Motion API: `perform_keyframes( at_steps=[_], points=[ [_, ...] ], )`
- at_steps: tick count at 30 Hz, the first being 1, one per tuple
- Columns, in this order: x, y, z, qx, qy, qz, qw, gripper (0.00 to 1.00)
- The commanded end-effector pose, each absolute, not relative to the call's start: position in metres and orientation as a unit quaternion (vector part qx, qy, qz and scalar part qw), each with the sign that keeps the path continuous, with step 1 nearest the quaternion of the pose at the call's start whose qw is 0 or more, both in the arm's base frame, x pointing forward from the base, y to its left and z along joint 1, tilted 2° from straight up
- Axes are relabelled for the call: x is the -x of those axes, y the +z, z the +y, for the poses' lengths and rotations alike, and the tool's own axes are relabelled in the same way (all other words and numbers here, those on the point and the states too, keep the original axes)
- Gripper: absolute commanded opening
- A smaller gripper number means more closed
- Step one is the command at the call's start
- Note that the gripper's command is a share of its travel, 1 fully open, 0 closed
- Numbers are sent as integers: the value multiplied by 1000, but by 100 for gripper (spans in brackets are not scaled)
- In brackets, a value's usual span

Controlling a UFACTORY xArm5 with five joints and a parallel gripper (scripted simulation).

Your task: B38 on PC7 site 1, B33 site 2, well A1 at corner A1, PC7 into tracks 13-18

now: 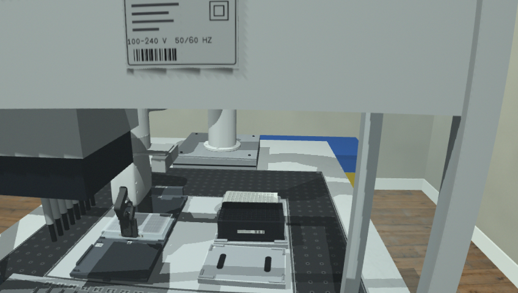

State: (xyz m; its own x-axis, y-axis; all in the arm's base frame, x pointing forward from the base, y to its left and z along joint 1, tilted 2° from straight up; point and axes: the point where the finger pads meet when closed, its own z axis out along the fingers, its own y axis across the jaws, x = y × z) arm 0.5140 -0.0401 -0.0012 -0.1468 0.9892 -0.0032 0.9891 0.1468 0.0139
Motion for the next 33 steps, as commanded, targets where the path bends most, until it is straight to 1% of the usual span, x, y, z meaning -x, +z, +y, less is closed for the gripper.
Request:
perform_keyframes(
  at_steps=[1, 7, 33],
  points=[
    [-515, 0, -40, -653, 14, 757, 1, 100],
    [-515, 0, -40, -653, 14, 757, 1, 100],
    [-515, 40, -41, -653, 14, 757, 1, 100]
  ],
)
